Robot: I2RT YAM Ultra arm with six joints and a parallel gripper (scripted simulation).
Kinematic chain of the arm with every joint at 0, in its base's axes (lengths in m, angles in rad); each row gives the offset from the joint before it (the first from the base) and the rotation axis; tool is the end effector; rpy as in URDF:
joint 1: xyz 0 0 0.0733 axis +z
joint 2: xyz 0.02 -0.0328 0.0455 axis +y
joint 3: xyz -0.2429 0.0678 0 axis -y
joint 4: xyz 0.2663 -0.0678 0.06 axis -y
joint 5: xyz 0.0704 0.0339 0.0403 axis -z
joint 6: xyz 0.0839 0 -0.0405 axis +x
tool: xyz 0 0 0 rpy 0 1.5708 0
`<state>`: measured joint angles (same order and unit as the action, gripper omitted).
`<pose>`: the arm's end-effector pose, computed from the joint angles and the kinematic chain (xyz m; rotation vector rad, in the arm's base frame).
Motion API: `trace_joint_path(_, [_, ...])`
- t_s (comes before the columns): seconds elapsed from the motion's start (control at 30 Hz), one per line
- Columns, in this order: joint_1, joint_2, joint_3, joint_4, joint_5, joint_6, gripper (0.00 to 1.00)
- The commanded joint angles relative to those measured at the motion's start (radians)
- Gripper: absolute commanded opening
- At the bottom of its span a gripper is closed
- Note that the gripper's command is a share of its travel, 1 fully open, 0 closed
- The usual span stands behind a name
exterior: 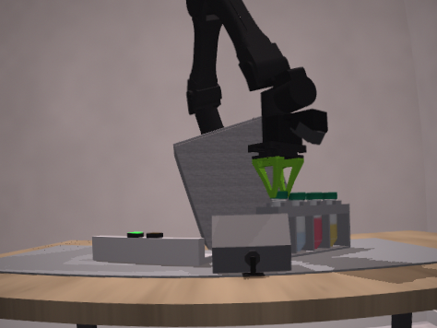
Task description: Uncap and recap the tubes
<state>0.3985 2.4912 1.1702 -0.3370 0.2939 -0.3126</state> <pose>0.3076 0.1043 -0.1274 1.0745 -2.8375 0.4544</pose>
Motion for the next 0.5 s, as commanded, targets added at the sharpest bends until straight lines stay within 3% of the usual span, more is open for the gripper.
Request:
trace_joint_path(0.0, [0.002, -0.006, 0.008, 0.002, -0.001, 0.128, 0.0])
trace_joint_path(0.47, [0.001, -0.004, 0.008, 0.004, -0.001, 0.527, 0.0])
